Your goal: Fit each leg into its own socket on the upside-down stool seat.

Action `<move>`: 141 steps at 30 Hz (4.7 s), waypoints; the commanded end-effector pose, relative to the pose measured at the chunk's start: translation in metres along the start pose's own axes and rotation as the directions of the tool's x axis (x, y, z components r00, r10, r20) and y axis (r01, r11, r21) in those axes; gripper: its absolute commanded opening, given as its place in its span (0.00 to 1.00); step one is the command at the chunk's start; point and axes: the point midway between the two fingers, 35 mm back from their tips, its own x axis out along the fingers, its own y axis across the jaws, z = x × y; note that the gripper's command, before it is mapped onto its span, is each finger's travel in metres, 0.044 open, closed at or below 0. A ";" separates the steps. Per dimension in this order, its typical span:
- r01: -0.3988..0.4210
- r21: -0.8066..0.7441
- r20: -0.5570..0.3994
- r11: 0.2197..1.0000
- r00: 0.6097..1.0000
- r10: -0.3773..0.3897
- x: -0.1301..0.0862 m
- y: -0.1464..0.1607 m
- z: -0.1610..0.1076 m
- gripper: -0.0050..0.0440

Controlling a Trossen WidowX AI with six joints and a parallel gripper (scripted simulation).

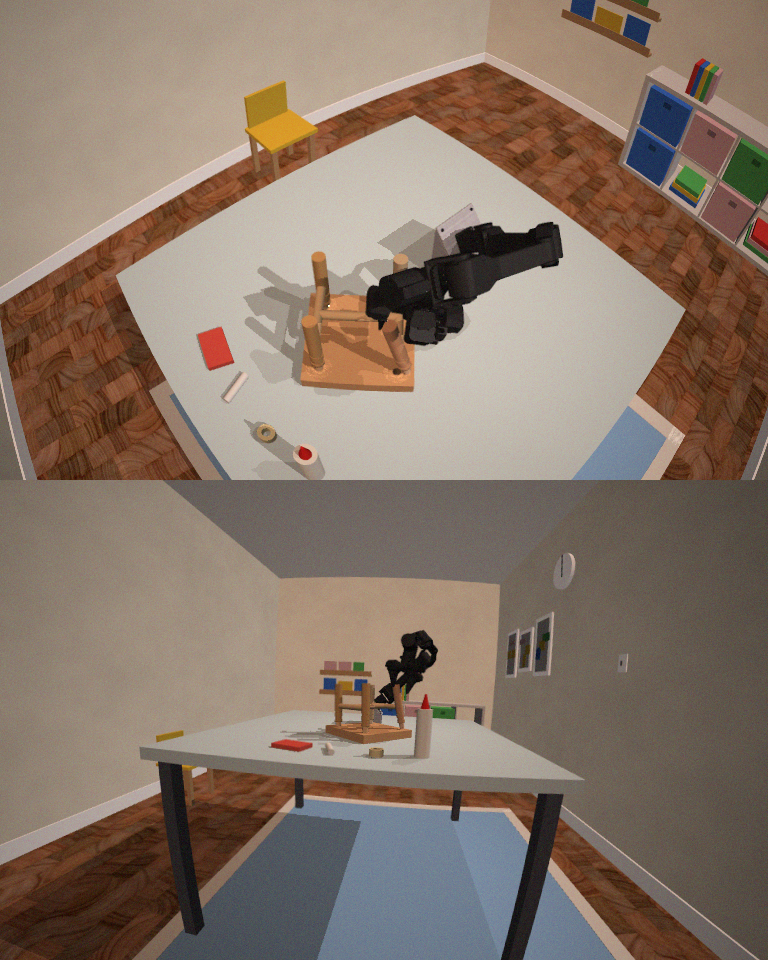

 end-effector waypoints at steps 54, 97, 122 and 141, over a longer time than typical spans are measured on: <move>-0.023 -0.001 0.002 1.000 1.000 0.023 -0.002 0.024 0.002 1.00; -0.023 -0.001 0.002 1.000 1.000 0.023 -0.003 0.026 0.002 1.00; 0.021 0.008 -0.003 1.000 1.000 -0.021 -0.006 0.003 -0.003 1.00; 0.044 0.062 0.017 0.997 0.999 -0.045 -0.061 -0.012 -0.003 1.00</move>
